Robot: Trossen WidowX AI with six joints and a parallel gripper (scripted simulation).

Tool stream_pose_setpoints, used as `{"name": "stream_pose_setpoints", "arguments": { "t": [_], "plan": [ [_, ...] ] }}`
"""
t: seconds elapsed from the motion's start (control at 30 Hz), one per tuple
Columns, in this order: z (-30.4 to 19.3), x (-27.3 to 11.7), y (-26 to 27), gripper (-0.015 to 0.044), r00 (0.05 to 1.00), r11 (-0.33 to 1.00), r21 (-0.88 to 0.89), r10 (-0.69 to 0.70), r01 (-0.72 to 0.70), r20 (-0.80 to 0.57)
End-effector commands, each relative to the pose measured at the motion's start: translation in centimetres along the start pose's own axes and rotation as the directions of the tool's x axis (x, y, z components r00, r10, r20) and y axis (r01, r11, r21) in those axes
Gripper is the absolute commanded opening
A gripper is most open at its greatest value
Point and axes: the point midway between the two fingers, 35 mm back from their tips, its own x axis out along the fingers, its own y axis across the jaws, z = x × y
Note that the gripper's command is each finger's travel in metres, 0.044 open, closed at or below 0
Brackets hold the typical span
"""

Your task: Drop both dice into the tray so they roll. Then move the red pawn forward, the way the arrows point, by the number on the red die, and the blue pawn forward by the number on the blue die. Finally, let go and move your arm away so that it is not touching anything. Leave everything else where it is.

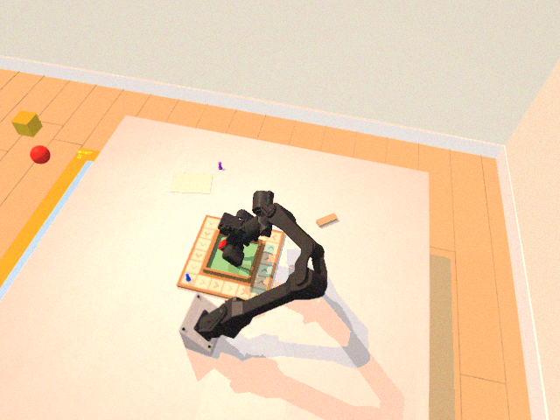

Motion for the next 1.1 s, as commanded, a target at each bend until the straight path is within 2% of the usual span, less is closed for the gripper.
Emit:
{"name": "stream_pose_setpoints", "arguments": {
  "t": [0.0, 0.17, 0.37, 0.87, 1.07],
  "plan": [
    [0.0, 0.0, 0.1, 0.0000, 0.991, 0.999, -0.024, -0.038, 0.041, 0.129],
    [0.0, -0.3, 0.0, 0.0000, 0.983, 0.998, -0.030, -0.058, 0.064, 0.175],
    [-0.2, -4.4, -0.8, 0.0000, 0.983, 0.997, -0.030, -0.058, 0.064, 0.175],
    [-0.3, -4.1, -0.7, 0.0000, 0.983, 0.997, -0.023, -0.063, 0.068, 0.171],
    [-0.3, -4.1, -0.7, 0.0157, 0.983, 0.997, -0.023, -0.063, 0.068, 0.171]
  ]
}}
